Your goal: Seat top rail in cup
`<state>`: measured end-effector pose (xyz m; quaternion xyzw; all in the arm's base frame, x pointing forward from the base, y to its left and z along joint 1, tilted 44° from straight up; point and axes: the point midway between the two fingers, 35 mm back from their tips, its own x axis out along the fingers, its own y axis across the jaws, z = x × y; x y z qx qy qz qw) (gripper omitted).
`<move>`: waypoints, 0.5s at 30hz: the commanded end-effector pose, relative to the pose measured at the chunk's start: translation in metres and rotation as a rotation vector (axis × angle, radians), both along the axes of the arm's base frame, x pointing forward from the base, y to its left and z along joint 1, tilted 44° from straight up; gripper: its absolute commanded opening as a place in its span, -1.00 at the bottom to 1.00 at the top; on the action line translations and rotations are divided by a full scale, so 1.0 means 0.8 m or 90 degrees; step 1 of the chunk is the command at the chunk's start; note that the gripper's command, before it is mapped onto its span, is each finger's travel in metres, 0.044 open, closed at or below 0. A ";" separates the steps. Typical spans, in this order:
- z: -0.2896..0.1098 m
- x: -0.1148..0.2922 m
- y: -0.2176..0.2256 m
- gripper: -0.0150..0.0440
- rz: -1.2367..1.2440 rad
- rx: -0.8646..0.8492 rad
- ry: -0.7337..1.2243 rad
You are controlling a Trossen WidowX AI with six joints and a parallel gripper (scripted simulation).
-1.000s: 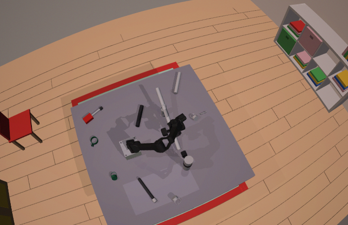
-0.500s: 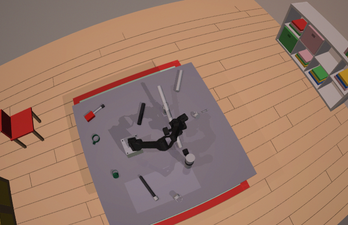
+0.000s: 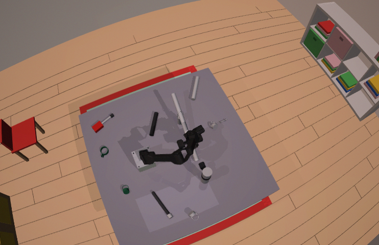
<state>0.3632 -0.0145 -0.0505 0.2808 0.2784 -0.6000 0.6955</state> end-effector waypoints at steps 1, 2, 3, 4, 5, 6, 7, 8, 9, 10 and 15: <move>-0.003 -0.001 -0.001 0.47 0.002 -0.003 0.005; -0.003 -0.001 -0.001 0.38 0.002 -0.003 0.005; -0.003 -0.001 -0.001 0.29 0.002 -0.003 0.005; -0.003 -0.001 -0.001 0.27 0.002 -0.003 0.005; -0.003 -0.001 -0.001 0.24 0.002 -0.003 0.005; -0.003 -0.001 -0.001 0.22 0.002 -0.003 0.005; -0.003 -0.001 -0.001 0.20 0.002 -0.003 0.005; -0.003 -0.001 -0.001 0.18 0.002 -0.003 0.005; -0.003 -0.001 -0.001 0.15 0.002 -0.003 0.005; -0.003 -0.001 -0.001 0.13 0.002 -0.003 0.005; -0.003 -0.001 -0.001 0.02 0.002 -0.003 0.005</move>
